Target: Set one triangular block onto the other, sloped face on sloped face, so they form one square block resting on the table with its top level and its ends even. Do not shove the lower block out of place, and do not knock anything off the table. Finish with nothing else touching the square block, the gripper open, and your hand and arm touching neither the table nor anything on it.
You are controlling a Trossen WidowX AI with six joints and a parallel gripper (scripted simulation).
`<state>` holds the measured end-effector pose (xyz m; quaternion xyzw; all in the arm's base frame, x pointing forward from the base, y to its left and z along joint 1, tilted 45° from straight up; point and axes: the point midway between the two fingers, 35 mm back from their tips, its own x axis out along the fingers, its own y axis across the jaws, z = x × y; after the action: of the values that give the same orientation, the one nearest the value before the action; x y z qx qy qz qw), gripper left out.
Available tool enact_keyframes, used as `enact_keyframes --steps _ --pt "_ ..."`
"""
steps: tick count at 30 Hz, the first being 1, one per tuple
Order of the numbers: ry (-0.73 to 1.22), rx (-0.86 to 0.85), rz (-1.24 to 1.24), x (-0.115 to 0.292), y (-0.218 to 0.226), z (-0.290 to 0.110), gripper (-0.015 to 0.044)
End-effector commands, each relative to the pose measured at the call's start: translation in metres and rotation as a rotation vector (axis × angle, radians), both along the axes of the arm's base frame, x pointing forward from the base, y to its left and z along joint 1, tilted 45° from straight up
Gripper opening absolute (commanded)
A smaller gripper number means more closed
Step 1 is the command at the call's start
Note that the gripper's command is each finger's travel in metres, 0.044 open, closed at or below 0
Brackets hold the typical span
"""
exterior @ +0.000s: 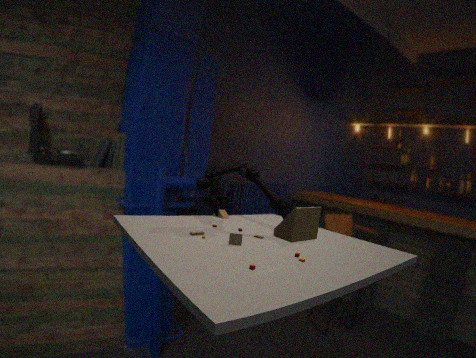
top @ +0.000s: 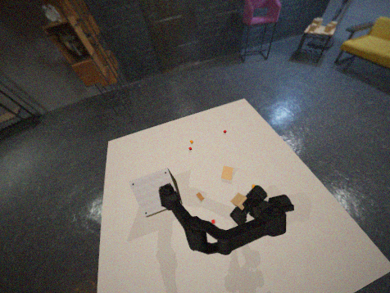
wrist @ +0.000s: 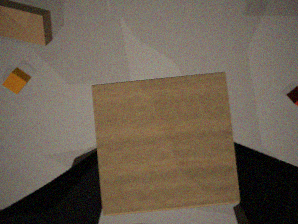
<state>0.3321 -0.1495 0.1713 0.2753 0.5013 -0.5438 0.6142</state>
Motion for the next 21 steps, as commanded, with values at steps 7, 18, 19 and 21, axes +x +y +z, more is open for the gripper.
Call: enact_keyframes --steps 7,18,19,21 --pt "0.073 0.008 0.295 -0.0016 0.001 0.0018 0.0" --pt "0.176 0.002 0.645 -0.0025 0.0016 0.0013 0.0" --pt "0.186 0.001 0.677 -0.0026 0.0017 0.0013 0.0" --pt "0.206 -0.003 0.74 -0.0028 0.0018 0.0012 0.0"
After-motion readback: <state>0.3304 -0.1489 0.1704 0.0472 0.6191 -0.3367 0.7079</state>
